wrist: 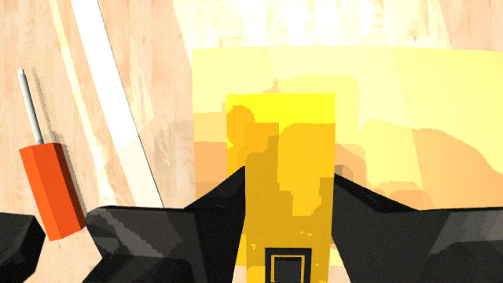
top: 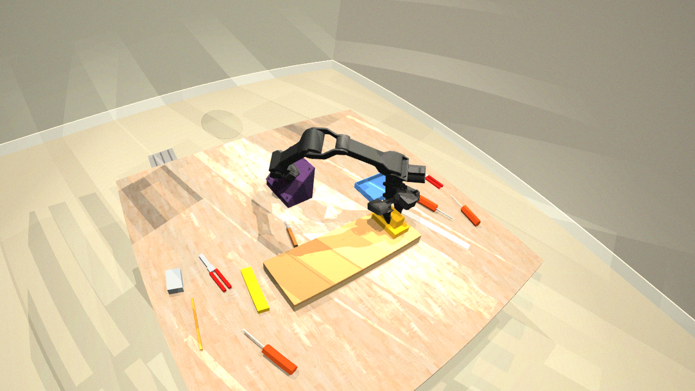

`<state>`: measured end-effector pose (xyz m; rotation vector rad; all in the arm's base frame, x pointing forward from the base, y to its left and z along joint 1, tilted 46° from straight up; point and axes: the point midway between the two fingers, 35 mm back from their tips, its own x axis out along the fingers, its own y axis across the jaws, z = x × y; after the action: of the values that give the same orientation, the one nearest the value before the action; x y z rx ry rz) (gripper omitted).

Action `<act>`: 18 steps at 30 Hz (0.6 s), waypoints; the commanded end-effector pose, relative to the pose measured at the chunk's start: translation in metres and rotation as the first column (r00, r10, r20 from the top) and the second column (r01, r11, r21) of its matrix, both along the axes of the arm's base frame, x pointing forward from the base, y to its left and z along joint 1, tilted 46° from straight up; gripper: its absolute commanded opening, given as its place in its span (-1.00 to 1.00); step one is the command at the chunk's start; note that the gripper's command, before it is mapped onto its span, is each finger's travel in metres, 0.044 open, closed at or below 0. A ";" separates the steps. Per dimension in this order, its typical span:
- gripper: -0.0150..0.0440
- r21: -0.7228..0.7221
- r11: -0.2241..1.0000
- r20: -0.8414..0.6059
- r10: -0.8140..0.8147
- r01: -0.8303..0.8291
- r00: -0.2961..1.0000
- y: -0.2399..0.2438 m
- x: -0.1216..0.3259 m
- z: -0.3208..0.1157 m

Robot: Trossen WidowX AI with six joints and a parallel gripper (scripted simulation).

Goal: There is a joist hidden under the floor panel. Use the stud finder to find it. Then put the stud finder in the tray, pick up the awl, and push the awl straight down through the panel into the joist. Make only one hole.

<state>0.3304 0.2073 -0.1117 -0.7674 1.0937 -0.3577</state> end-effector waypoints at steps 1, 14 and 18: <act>-0.49 0.000 1.000 0.000 0.000 0.000 1.000 0.000 0.000 0.000; -0.49 0.011 1.000 0.001 0.000 0.000 1.000 -0.007 0.002 0.009; -0.49 0.010 1.000 0.001 0.000 0.000 1.000 -0.018 0.004 0.019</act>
<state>0.3313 0.1995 -0.1030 -0.7560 1.0990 -0.3459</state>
